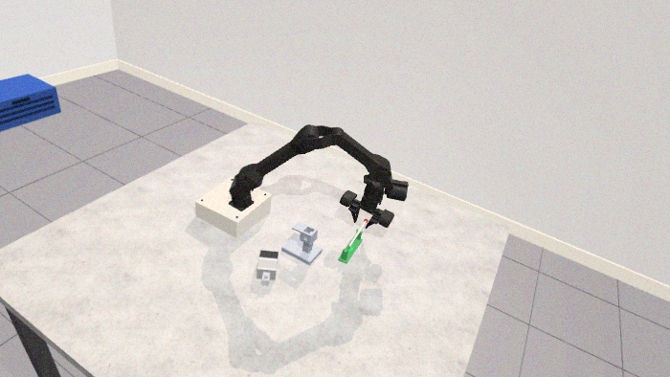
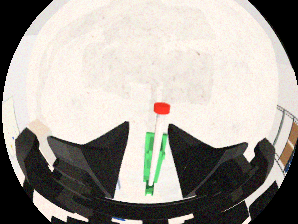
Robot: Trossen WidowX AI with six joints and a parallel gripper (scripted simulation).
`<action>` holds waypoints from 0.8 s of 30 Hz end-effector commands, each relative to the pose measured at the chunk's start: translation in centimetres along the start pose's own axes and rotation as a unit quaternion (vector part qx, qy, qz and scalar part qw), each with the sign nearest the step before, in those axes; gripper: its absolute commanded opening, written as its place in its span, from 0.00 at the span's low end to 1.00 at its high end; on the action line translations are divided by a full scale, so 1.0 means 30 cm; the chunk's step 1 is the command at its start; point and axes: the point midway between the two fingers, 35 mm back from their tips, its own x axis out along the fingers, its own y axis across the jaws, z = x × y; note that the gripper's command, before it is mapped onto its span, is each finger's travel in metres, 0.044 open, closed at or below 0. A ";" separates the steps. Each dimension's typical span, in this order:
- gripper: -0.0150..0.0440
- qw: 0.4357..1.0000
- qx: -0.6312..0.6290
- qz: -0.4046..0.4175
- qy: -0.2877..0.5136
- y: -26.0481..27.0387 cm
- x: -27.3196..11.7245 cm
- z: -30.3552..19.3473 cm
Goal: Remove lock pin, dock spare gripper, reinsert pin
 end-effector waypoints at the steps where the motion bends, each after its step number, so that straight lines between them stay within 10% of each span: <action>1: 0.59 1.000 0.000 -0.001 0.000 0.003 -0.036 0.003; 24: 0.59 1.000 0.000 0.020 0.009 0.041 -0.158 0.001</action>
